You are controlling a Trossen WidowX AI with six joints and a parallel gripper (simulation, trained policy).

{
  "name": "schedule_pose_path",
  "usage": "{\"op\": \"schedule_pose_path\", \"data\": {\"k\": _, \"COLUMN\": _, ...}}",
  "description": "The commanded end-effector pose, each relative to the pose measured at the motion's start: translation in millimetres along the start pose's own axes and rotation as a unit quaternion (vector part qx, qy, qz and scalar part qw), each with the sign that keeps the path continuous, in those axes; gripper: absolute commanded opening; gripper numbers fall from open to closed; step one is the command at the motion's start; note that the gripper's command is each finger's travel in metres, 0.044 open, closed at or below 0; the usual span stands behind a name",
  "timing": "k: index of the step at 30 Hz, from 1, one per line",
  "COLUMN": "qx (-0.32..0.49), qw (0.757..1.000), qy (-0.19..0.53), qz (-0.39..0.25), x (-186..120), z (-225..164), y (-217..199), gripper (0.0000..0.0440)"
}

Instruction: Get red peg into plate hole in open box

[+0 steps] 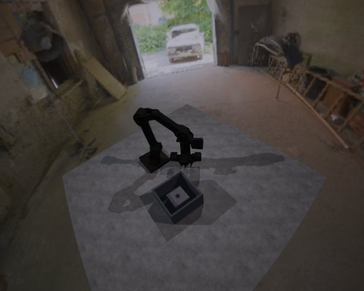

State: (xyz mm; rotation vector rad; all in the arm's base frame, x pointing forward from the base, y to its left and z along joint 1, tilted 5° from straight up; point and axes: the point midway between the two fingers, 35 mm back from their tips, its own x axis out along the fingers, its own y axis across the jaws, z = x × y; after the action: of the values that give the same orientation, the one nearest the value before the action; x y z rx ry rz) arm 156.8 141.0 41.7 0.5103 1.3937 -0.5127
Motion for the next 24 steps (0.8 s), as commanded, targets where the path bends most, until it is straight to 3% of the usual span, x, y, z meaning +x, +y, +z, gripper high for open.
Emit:
{"op": "schedule_pose_path", "data": {"k": 1, "qx": 0.009, "qw": 1.000, "qy": -0.002, "qz": -0.011, "x": 5, "z": 2, "y": -2, "gripper": 0.0136}}
{"op": "schedule_pose_path", "data": {"k": 7, "qx": 0.015, "qw": 0.999, "qy": -0.004, "qz": -0.033, "x": 7, "z": 4, "y": -4, "gripper": 0.0015}}
{"op": "schedule_pose_path", "data": {"k": 24, "qx": 0.032, "qw": 0.996, "qy": -0.083, "qz": 0.007, "x": -73, "z": 51, "y": 6, "gripper": 0.0000}}
